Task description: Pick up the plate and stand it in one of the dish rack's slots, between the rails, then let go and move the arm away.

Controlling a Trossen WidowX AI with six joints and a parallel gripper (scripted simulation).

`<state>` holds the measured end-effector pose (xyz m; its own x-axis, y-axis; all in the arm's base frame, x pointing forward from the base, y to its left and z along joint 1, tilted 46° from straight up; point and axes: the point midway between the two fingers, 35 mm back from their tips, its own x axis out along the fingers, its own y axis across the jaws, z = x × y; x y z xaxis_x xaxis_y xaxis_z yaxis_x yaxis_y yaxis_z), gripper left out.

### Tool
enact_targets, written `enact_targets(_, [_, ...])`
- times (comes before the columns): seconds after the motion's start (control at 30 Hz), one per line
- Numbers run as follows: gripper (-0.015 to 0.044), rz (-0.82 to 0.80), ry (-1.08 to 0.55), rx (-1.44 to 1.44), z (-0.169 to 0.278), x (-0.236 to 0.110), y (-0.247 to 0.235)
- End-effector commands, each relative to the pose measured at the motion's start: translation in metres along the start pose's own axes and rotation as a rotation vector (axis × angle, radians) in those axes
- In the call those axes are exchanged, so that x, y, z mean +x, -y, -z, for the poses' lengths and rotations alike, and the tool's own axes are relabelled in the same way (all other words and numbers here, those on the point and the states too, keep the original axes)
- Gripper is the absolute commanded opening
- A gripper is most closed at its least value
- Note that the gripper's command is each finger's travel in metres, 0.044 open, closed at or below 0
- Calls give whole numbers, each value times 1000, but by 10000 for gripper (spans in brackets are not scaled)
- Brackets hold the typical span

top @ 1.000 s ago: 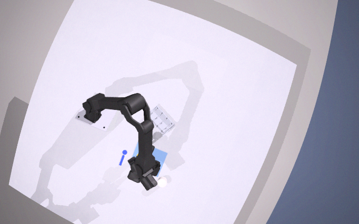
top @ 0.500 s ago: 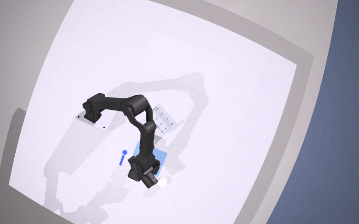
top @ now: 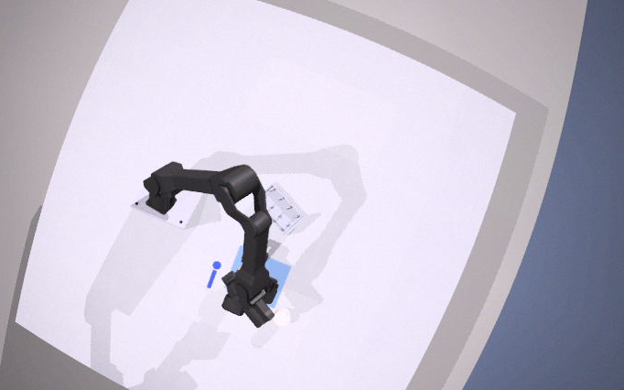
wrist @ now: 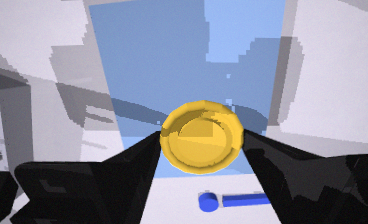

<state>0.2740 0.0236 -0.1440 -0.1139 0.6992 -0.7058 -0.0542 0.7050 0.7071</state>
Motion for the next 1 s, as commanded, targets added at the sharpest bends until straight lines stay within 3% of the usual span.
enact_targets(0.0, [308,-3,4,3,0,0,0])
enact_targets(0.07, [295,-3,4,3,0,0,0])
enact_targets(0.17, [216,-2,4,3,-2,-4,0])
enact_targets(0.43, [6,9,7,5,-11,-53,6])
enact_targets(0.97, [0,11,7,7,-15,-143,10])
